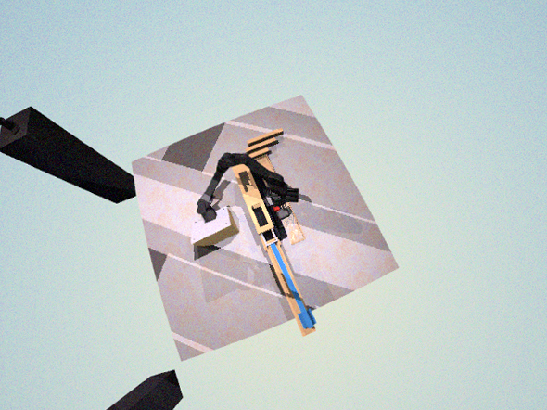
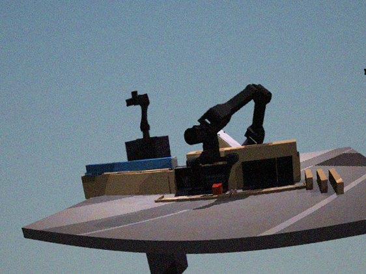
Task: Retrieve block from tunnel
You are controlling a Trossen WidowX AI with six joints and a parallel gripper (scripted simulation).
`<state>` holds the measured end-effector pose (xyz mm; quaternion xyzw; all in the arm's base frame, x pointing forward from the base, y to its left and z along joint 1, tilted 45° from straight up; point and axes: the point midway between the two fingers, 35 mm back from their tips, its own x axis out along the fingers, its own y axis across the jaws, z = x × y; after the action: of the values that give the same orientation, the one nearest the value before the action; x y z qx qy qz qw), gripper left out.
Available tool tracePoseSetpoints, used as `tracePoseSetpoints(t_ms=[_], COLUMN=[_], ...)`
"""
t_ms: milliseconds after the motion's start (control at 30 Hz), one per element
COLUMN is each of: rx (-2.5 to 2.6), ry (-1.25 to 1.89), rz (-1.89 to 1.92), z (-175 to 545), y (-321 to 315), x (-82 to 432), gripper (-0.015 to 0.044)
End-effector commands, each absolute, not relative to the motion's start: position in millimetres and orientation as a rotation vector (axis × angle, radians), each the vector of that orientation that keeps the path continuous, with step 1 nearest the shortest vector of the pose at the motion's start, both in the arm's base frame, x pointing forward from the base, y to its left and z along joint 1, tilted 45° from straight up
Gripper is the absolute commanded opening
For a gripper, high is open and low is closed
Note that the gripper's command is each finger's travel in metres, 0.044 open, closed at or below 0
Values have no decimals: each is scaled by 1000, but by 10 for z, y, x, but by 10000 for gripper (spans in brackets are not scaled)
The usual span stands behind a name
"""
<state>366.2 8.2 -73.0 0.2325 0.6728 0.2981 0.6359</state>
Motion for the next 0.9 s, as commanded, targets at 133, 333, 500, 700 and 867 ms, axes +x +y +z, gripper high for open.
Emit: tracePoseSetpoints(t_ms=[133,333,500,700,867], rx=[540,541,542,535,535], ry=[1538,1538,1538,1537,1537], rz=[682,684,686,687,687], z=[-814,-874,-923,-932,-932], y=[181,251,310,317,317], x=[3625,3597,3571,3570,3570], gripper=[440,440,440,388,256])
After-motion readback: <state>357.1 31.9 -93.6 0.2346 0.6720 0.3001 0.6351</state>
